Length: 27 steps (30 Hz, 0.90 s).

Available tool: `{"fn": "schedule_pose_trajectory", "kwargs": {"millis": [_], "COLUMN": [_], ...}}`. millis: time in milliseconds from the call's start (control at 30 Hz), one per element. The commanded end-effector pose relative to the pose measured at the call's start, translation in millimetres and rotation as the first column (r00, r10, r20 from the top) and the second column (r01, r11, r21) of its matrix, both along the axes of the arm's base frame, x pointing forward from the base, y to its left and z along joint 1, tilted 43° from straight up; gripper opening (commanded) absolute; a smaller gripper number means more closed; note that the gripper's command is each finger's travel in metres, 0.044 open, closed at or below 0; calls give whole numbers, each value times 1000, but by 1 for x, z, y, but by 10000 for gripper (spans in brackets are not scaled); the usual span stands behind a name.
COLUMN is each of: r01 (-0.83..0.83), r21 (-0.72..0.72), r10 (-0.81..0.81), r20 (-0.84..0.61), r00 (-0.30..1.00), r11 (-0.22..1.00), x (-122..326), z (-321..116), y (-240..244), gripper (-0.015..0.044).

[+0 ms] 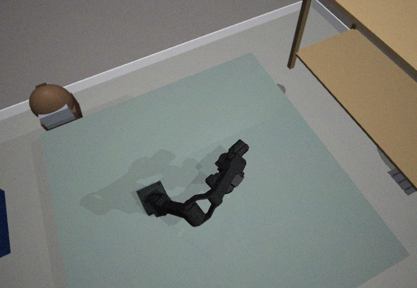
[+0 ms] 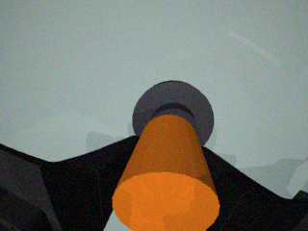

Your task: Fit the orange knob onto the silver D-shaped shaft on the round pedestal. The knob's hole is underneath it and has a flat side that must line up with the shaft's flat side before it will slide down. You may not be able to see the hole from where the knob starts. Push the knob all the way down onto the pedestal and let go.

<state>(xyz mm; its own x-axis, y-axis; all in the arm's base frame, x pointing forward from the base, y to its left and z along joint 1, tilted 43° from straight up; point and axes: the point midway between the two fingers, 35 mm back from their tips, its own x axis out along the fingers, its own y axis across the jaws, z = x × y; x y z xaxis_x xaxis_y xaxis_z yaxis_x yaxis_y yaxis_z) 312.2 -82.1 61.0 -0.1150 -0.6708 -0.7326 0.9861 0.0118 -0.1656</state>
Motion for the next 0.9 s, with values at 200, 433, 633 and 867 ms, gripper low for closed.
{"fn": "schedule_pose_trajectory", "kwargs": {"millis": [200, 433, 633, 867], "r01": [2, 2, 2, 2], "r21": [-2, -2, -2, -2], "r10": [-2, -2, -2, -2], "r20": [6, 6, 6, 6], "r00": [1000, 1000, 1000, 1000], "r11": [1000, 1000, 1000, 1000], "x": [-4, -4, -3, -3], "z": [-1, -3, -2, -2], "y": [2, 0, 0, -1], "gripper": [0, 0, 0, 0]}}
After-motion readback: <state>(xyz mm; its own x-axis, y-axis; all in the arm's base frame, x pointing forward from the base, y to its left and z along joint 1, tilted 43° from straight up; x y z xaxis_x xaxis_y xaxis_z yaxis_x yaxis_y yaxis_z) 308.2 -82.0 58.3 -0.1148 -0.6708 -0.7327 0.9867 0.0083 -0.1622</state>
